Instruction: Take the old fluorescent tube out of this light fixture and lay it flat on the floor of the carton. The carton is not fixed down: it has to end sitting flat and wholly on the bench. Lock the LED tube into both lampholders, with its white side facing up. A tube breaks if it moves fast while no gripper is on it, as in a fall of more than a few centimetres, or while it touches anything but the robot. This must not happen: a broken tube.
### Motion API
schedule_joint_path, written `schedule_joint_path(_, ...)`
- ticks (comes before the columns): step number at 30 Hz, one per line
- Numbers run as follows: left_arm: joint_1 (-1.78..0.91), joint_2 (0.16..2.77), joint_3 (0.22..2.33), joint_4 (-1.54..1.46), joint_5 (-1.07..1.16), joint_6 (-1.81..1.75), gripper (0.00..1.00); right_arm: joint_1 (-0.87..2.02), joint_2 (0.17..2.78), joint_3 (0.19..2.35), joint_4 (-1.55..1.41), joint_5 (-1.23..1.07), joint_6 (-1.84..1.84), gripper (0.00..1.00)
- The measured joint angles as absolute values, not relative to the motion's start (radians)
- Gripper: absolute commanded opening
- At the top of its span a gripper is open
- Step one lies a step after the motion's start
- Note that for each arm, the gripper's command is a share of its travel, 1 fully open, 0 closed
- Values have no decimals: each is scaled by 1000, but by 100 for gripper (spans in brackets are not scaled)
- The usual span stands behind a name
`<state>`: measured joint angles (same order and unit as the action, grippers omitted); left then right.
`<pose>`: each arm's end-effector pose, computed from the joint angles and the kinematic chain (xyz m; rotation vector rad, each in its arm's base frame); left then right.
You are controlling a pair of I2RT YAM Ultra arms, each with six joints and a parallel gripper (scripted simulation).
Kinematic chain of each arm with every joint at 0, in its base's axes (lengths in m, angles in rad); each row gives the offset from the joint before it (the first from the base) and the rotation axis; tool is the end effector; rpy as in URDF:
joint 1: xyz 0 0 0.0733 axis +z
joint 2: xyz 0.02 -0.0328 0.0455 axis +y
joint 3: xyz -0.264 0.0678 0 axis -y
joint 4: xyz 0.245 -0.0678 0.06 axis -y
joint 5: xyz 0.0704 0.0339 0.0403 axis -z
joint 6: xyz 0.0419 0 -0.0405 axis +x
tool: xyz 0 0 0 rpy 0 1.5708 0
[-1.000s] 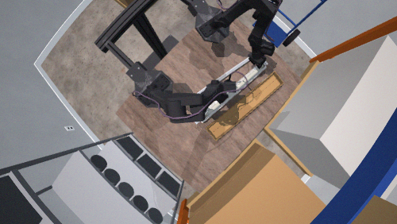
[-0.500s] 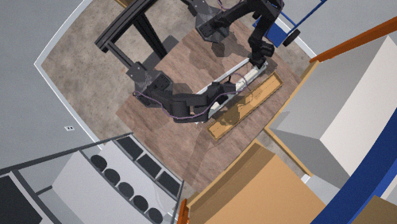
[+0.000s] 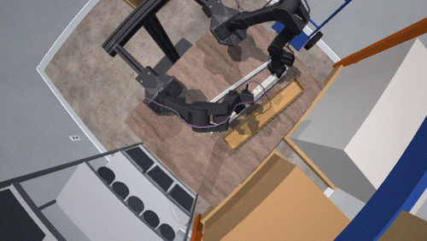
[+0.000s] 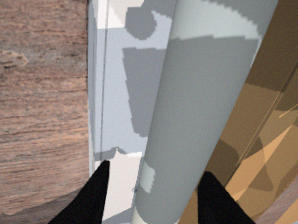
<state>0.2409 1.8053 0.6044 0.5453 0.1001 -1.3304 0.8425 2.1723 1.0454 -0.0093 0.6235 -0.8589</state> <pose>0.3062 0.0721 0.1003 -1.5979 1.6779 -0.6903 0.2654 0.2625 0.0462 -1.8285 1.8495 -0.8407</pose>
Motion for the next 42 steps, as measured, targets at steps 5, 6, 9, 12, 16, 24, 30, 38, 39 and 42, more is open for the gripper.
schedule_joint_path(5, 241, 1814, 609, 546, 99, -1330, 49, 844, 2166, 1055, -2, 622, -861, 49)
schedule_joint_path(6, 241, 1813, 609, 545, 99, -1330, 49, 844, 2166, 1055, -1, 621, -862, 49)
schedule_joint_path(9, 241, 1812, 610, 545, 99, -1330, 49, 844, 2165, 1050, 6, 621, -863, 49)
schedule_joint_path(12, 241, 1809, 610, 545, 99, -1330, 49, 844, 2165, 1048, 10, 620, -864, 49)
schedule_joint_path(16, 241, 1809, 608, 545, 99, -1330, 49, 842, 2164, 1045, 13, 620, -865, 49)
schedule_joint_path(24, 241, 1807, 608, 545, 99, -1331, 11, 842, 2165, 1037, 19, 619, -866, 49)
schedule_joint_path(30, 241, 1808, 608, 546, 99, -1332, 11, 842, 2165, 1037, 17, 619, -866, 49)
schedule_joint_path(38, 241, 1808, 608, 546, 99, -1332, 11, 842, 2165, 1037, 17, 619, -866, 49)
schedule_joint_path(39, 241, 1808, 608, 546, 99, -1332, 11, 842, 2165, 1037, 17, 619, -866, 49)
schedule_joint_path(42, 241, 1808, 608, 546, 99, -1332, 11, 842, 2165, 1037, 17, 619, -866, 11)
